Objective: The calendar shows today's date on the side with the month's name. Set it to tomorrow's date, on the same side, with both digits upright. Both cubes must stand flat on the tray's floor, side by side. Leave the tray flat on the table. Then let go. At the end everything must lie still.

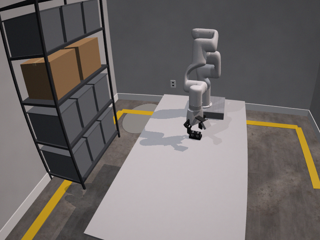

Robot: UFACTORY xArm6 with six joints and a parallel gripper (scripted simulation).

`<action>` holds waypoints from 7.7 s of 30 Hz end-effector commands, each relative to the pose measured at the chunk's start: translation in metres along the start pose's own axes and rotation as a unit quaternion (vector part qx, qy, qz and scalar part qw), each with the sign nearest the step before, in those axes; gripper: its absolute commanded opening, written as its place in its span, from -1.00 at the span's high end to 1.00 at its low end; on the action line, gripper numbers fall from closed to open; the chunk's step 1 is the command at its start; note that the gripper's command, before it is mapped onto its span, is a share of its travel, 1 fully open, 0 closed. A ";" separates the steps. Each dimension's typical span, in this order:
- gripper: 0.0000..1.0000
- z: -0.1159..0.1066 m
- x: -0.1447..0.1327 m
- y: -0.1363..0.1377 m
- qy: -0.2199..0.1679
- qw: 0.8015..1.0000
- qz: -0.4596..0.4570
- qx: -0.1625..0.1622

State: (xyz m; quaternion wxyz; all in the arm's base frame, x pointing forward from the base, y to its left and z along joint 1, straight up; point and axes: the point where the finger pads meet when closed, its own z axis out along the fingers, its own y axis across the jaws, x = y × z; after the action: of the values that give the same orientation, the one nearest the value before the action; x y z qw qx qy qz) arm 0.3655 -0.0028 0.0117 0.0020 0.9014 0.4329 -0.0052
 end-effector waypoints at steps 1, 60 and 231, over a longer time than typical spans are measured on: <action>-1.00 -0.001 0.001 0.004 0.002 1.000 -0.031 0.001; -1.00 0.018 -0.014 0.114 0.003 0.939 -0.343 0.000; -1.00 0.000 -0.064 0.130 0.002 0.715 -0.699 -0.001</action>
State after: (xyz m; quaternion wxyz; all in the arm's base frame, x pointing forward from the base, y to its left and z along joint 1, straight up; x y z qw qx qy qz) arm 0.4264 -0.1300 0.0108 -0.0043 0.3556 0.9346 -0.0068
